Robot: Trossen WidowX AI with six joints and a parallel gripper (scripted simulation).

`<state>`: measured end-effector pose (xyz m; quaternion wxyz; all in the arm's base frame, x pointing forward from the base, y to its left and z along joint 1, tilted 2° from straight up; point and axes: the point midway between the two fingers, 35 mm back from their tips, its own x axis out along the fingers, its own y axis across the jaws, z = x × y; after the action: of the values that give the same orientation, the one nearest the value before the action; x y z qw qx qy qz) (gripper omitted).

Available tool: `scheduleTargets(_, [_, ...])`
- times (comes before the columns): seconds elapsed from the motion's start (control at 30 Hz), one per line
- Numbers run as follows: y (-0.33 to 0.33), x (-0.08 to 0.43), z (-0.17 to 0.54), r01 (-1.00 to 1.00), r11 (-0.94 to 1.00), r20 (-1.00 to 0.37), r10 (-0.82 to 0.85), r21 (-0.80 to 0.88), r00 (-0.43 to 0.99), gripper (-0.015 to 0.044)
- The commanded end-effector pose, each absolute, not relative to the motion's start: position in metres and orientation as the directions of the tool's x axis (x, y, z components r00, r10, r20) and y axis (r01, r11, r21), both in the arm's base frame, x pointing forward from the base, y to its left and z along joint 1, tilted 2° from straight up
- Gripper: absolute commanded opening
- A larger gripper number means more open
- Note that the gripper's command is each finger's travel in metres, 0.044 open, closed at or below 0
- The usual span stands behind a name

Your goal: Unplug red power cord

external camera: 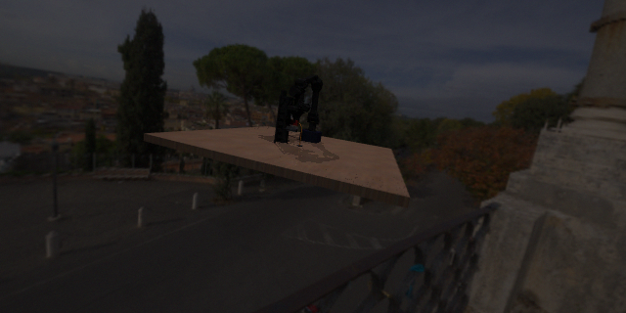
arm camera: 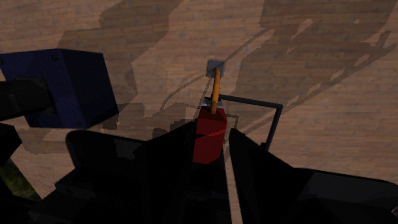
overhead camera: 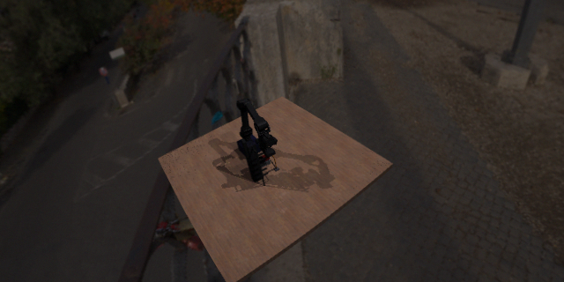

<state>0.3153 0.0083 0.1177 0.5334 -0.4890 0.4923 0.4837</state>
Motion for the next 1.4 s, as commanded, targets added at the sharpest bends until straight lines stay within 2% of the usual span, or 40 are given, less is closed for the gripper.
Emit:
scheduleTargets(0.0, [0.008, 0.315, 0.118, -0.998, 0.054, -0.998, 0.034, -0.045, 0.047, 0.0134])
scheduleTargets(0.07, [0.008, 0.315, 0.118, -0.998, 0.054, -0.998, 0.034, -0.045, 0.047, 0.0081])
scheduleTargets(0.37, [0.008, 0.315, 0.118, -0.998, 0.054, -0.998, 0.034, -0.045, 0.047, 0.0021])
scheduleTargets(0.4, [0.009, 0.315, 0.118, -0.998, 0.054, -0.998, 0.035, -0.045, 0.047, 0.0000])
scheduleTargets(1.37, [0.052, 0.317, 0.121, -0.998, 0.052, -0.998, 0.041, -0.042, 0.044, 0.0000])
